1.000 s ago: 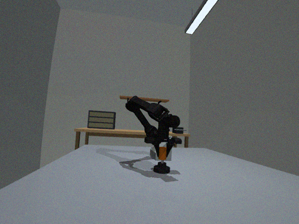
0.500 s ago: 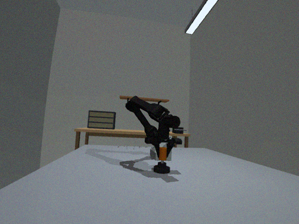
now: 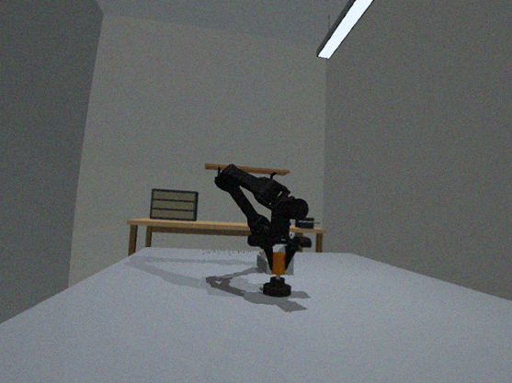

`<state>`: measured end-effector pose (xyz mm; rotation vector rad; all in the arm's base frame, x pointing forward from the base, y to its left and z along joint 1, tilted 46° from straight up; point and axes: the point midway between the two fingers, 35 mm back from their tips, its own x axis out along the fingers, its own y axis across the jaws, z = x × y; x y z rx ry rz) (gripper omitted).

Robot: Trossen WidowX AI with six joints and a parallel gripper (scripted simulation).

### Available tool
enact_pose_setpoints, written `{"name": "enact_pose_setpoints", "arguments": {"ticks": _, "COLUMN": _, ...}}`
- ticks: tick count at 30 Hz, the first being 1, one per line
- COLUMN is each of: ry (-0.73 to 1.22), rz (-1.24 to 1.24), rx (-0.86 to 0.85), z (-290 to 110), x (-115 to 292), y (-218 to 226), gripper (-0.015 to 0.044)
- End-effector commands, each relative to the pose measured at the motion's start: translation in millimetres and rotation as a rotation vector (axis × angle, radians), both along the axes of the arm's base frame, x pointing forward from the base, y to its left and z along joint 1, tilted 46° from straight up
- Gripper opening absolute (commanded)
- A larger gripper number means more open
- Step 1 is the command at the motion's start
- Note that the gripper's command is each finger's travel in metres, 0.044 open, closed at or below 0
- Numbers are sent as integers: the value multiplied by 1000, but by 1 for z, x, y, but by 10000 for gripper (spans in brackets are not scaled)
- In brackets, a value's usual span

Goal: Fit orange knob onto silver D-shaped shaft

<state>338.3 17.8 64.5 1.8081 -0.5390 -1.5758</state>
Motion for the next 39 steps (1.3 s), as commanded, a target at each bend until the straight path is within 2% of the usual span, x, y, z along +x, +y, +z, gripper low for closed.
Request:
{"name": "enact_pose_setpoints", "arguments": {"ticks": 1, "ry": 3, "rz": 7, "rx": -5, "z": 0, "x": 0, "y": -1, "gripper": 0}}
{"name": "enact_pose_setpoints", "arguments": {"ticks": 39, "ry": 8, "rz": 12, "rx": -1, "z": -10, "x": 2, "y": -10, "gripper": 0}}
